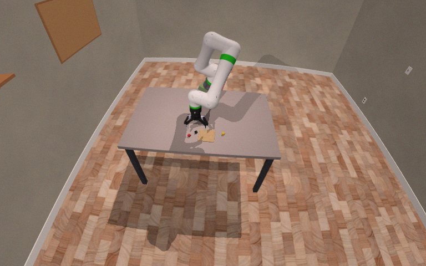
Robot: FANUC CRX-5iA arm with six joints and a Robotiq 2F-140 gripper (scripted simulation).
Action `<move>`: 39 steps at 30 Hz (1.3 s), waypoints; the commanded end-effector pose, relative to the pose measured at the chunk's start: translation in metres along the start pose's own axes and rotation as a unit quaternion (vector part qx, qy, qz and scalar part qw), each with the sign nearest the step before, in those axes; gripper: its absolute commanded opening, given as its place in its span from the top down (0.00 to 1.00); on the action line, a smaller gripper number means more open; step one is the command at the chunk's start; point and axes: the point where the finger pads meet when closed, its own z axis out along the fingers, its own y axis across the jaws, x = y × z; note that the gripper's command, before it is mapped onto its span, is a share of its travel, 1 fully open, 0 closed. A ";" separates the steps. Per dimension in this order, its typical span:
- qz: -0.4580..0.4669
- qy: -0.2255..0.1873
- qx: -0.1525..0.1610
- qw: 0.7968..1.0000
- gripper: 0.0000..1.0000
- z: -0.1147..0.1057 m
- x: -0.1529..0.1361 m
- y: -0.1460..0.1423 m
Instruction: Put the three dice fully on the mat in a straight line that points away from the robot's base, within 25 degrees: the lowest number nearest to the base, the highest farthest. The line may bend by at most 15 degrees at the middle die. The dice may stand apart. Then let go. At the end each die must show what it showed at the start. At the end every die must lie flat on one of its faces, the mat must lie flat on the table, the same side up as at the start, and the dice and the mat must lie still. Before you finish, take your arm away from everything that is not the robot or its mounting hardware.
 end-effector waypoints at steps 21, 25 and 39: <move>0.000 0.000 0.000 1.000 0.00 0.000 0.000 0.000; 0.000 0.000 0.000 1.000 0.00 0.000 0.000 0.000; 0.000 0.000 0.000 1.000 0.00 0.000 0.000 -0.025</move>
